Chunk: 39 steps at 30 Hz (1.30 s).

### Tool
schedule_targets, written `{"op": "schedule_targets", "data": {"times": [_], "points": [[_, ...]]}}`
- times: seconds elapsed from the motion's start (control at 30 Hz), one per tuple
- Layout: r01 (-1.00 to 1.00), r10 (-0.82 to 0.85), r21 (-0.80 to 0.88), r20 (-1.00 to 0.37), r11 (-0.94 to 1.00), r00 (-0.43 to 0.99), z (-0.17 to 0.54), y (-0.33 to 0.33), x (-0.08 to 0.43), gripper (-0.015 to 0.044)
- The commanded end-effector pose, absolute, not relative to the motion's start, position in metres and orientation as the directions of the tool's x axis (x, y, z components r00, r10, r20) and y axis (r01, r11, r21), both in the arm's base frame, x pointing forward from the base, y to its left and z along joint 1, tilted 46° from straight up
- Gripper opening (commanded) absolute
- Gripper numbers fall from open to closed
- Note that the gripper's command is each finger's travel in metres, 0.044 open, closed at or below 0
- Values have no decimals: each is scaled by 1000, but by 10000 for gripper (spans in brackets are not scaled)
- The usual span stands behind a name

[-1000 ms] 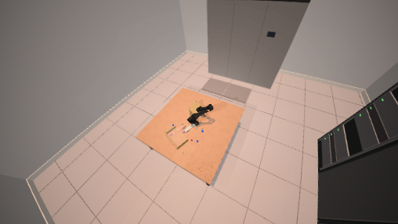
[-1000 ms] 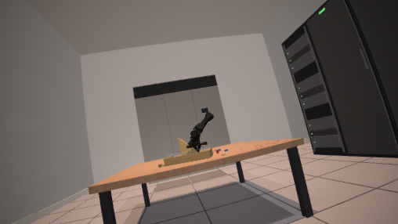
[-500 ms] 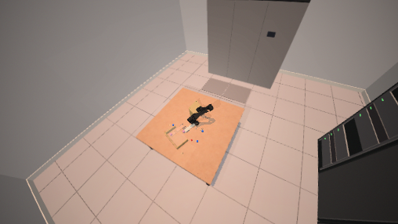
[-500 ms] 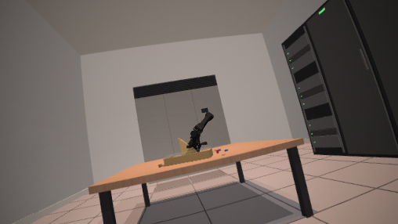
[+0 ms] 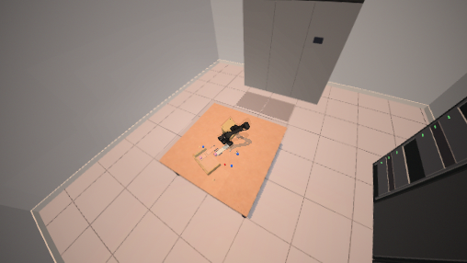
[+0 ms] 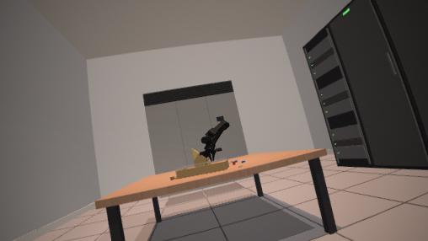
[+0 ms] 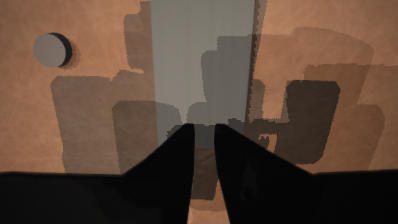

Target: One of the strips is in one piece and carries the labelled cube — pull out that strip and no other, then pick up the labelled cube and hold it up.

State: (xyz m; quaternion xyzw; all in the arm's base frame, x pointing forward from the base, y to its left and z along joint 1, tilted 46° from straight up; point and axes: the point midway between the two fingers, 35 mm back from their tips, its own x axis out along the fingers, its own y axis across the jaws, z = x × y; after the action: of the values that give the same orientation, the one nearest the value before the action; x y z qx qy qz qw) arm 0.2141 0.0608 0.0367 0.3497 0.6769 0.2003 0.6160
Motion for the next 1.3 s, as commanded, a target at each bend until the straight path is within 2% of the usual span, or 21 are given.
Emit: {"op": "schedule_targets", "data": {"times": [0.0,0.4,1.27], "points": [[246,718,696,-696,675,0,36,58,232,131],[245,717,696,-697,675,2,39,50,277,440],[241,716,697,-698,676,7,39,30,376,440]]}}
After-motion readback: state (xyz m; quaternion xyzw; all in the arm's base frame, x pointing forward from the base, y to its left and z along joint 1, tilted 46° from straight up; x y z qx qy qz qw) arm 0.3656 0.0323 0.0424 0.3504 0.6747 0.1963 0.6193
